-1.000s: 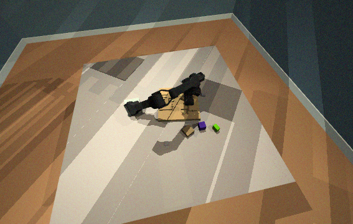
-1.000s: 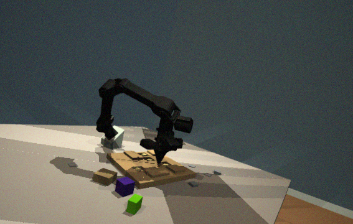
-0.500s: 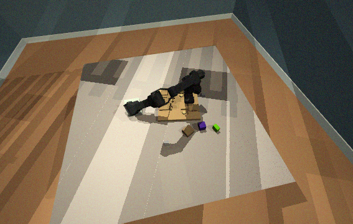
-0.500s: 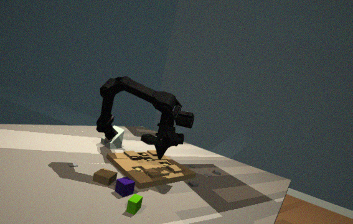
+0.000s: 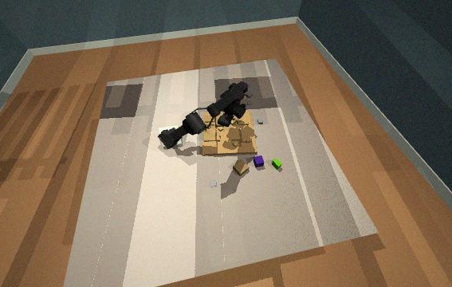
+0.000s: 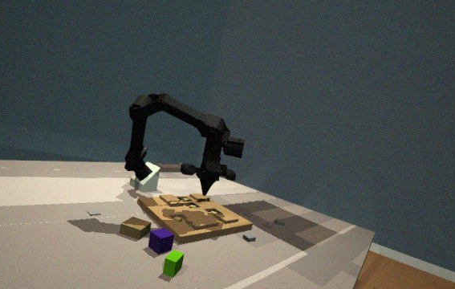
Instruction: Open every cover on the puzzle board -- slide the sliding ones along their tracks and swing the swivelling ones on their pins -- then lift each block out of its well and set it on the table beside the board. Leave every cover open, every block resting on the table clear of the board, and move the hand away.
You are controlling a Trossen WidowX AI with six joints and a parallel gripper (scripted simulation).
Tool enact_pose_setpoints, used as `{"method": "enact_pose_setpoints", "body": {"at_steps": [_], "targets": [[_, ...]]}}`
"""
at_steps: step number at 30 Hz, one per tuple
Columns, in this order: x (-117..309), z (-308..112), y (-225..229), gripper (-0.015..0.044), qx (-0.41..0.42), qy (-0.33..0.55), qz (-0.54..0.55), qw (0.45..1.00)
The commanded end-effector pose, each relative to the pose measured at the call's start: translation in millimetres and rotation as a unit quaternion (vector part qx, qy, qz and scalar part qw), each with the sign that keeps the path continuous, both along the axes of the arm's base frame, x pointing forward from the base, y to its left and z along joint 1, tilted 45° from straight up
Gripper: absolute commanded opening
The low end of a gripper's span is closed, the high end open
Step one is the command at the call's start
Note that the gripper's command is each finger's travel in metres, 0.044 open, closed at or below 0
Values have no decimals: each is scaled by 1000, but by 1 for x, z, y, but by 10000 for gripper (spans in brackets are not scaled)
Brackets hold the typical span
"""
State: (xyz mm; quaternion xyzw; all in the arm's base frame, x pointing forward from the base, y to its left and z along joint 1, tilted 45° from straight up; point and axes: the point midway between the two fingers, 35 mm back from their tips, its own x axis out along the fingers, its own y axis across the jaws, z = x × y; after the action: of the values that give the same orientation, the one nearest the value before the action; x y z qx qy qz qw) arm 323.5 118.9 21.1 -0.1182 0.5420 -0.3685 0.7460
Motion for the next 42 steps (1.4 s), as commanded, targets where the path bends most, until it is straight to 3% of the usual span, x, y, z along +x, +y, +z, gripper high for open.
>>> {"method": "enact_pose_setpoints", "body": {"at_steps": [1, 20, 42], "targets": [[-19, -4, 7, 0, 13, -41, -42, 998], [-120, -28, 8, 0, 50, -254, -269, 928], [-116, -64, -29, 0, 49, -257, -271, 926]]}}
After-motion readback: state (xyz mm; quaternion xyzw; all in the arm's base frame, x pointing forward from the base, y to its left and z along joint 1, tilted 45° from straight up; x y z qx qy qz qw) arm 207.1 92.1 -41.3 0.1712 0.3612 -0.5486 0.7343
